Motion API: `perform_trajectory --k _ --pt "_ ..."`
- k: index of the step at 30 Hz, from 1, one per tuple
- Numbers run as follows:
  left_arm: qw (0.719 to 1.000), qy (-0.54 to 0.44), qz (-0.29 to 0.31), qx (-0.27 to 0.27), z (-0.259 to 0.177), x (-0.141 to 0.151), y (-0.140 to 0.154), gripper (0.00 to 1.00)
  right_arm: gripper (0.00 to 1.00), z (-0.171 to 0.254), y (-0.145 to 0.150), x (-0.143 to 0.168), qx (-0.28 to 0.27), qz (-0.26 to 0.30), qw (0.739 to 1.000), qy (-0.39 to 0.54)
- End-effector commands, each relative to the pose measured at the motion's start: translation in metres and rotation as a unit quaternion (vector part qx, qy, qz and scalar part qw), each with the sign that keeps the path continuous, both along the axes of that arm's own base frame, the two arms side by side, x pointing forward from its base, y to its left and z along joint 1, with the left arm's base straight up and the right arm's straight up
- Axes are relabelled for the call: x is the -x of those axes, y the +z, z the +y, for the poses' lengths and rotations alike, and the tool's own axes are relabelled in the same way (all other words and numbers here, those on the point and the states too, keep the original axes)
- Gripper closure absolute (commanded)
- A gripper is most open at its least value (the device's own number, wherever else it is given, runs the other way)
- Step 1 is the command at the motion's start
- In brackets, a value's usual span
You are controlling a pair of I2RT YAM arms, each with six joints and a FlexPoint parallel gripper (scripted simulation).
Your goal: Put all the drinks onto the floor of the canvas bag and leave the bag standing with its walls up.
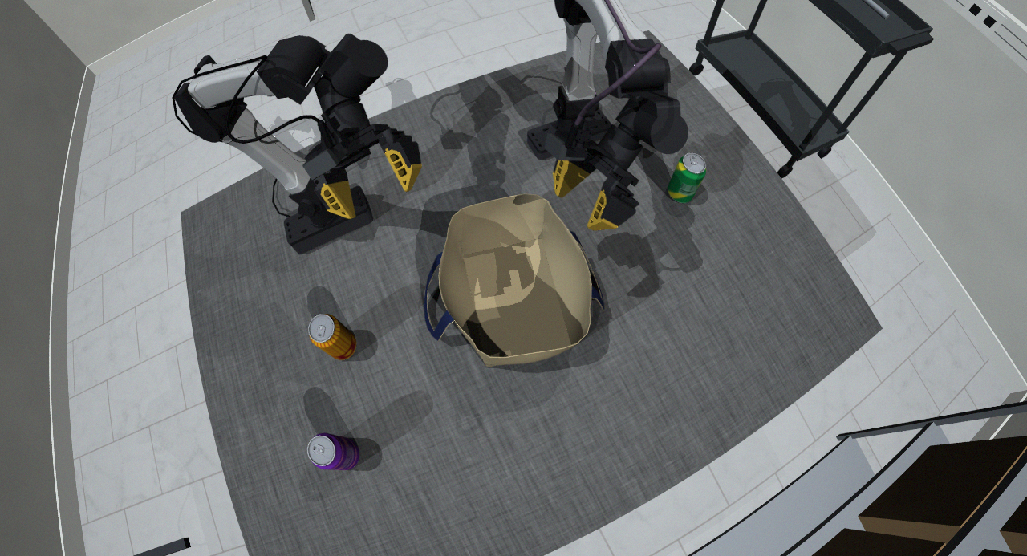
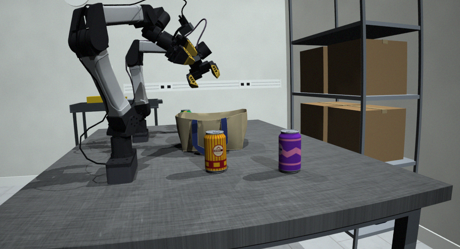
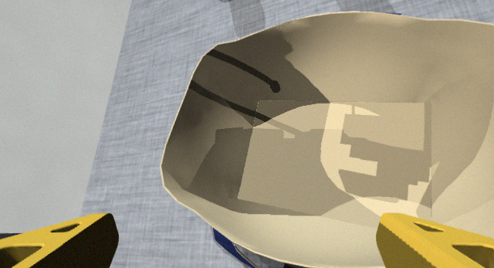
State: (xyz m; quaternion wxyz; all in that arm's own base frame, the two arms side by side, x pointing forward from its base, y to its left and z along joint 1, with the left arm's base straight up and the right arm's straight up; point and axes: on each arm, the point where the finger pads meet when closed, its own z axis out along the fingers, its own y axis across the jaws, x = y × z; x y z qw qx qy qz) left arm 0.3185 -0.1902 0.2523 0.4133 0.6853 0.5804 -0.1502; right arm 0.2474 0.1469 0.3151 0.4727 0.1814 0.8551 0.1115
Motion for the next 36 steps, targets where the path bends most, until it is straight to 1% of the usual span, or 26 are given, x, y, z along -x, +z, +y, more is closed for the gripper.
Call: perform_trajectory --k 1,3,5,8,14,16,19,20,21,22,23,26,28,31,33,34,36 --pt "0.999 0.032 -0.020 0.004 0.008 -0.005 0.010 0.00 0.00 0.002 0.003 -0.006 -0.009 -0.007 1.000 0.009" --pt "0.997 0.065 -0.030 0.009 0.013 -0.016 0.019 0.00 0.00 0.003 0.013 -0.011 -0.020 -0.019 0.999 0.020" --pt "0.994 0.106 -0.028 0.013 0.021 -0.024 0.019 0.00 0.00 0.004 0.010 -0.019 -0.016 -0.022 0.999 0.032" --pt "0.982 0.183 -0.039 0.032 0.037 -0.039 0.032 0.00 0.00 0.003 0.018 -0.036 -0.016 -0.043 0.998 0.053" --pt "0.933 0.340 -0.060 0.104 0.074 -0.063 0.064 0.00 0.00 -0.016 0.037 -0.072 0.009 -0.109 0.990 0.086" --pt "0.933 0.340 -0.060 0.104 0.074 -0.063 0.064 0.00 0.00 -0.016 0.037 -0.072 0.009 -0.109 0.990 0.086" --pt "0.900 0.402 -0.071 0.150 0.092 -0.068 0.081 0.00 0.00 -0.032 0.049 -0.088 0.032 -0.146 0.984 0.091" --pt "0.918 0.374 -0.053 0.121 0.083 -0.064 0.062 0.00 0.00 -0.032 0.038 -0.083 0.022 -0.123 0.989 0.081" --pt "0.915 0.376 -0.070 0.127 0.087 -0.062 0.073 0.00 0.00 -0.040 0.038 -0.086 0.024 -0.124 0.990 0.064" --pt "0.910 0.385 -0.072 0.135 0.089 -0.062 0.076 0.00 0.00 -0.042 0.040 -0.088 0.028 -0.129 0.989 0.066" --pt "0.894 0.412 -0.085 0.153 0.103 -0.067 0.089 0.00 0.00 -0.045 0.047 -0.092 0.033 -0.144 0.987 0.070" --pt "0.852 0.471 -0.096 0.208 0.123 -0.071 0.107 0.00 0.00 -0.058 0.062 -0.103 0.063 -0.188 0.976 0.085" --pt "0.815 0.509 -0.103 0.256 0.138 -0.071 0.122 0.00 0.00 -0.070 0.074 -0.111 0.093 -0.222 0.966 0.094" --pt "0.769 0.545 -0.110 0.315 0.158 -0.067 0.141 0.00 0.00 -0.090 0.086 -0.120 0.142 -0.263 0.949 0.099" --pt "0.769 0.545 -0.110 0.315 0.158 -0.067 0.141 0.00 0.00 -0.090 0.086 -0.120 0.142 -0.263 0.949 0.099" --pt "0.744 0.561 -0.113 0.344 0.164 -0.068 0.144 0.00 0.00 -0.097 0.086 -0.125 0.159 -0.270 0.945 0.099" --pt "0.712 0.575 -0.120 0.384 0.175 -0.061 0.157 0.00 0.00 -0.111 0.097 -0.123 0.190 -0.295 0.931 0.096"
